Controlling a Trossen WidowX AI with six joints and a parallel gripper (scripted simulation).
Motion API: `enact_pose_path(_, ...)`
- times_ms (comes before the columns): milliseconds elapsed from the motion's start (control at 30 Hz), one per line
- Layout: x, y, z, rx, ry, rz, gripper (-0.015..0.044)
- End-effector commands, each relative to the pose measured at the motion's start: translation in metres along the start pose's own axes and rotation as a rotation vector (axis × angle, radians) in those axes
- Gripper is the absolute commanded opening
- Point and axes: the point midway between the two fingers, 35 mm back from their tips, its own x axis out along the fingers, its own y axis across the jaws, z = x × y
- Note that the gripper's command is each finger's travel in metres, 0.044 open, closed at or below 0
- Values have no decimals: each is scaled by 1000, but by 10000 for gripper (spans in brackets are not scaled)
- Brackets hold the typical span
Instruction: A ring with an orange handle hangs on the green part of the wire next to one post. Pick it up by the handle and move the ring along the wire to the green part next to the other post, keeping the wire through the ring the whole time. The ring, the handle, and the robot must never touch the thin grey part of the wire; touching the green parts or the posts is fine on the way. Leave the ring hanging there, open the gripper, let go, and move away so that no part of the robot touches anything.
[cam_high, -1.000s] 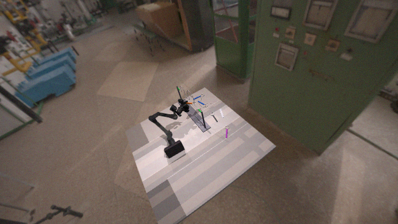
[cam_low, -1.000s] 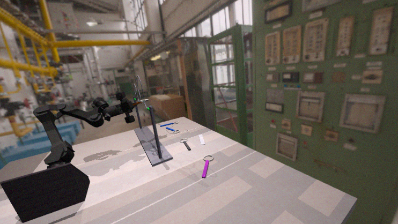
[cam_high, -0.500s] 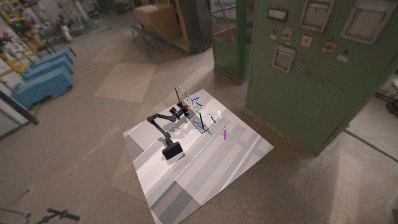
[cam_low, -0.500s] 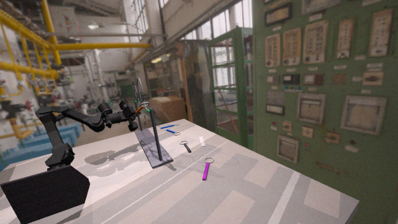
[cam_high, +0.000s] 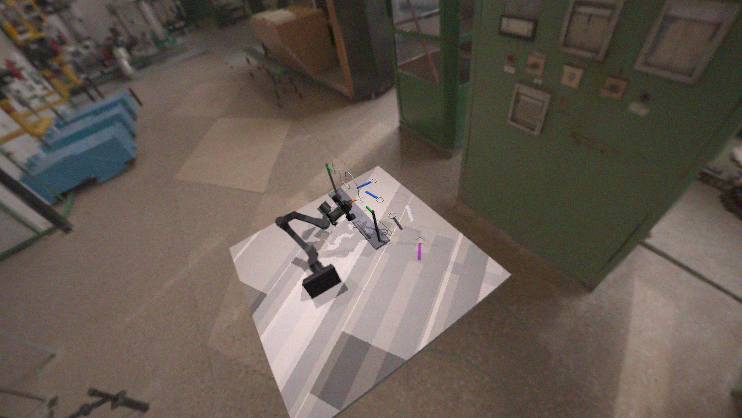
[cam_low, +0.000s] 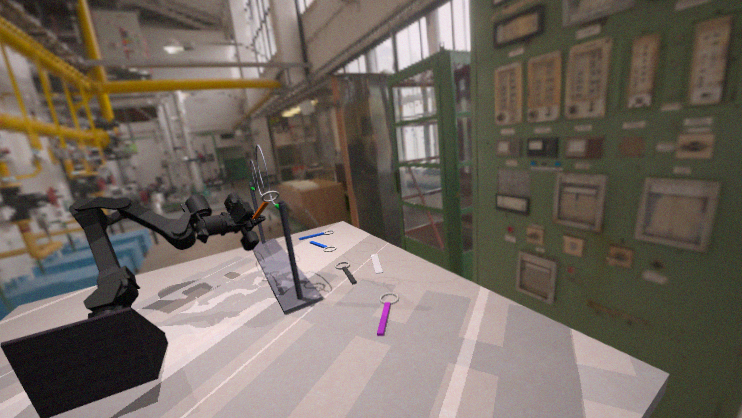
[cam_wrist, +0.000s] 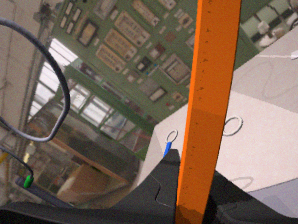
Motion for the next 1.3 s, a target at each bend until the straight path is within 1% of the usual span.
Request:
enact_pose_path(0, -1, -12, 1, -29, 3, -30, -150)
enact_pose_path(1267, -15, -70, 14, -383, 51, -190, -150)
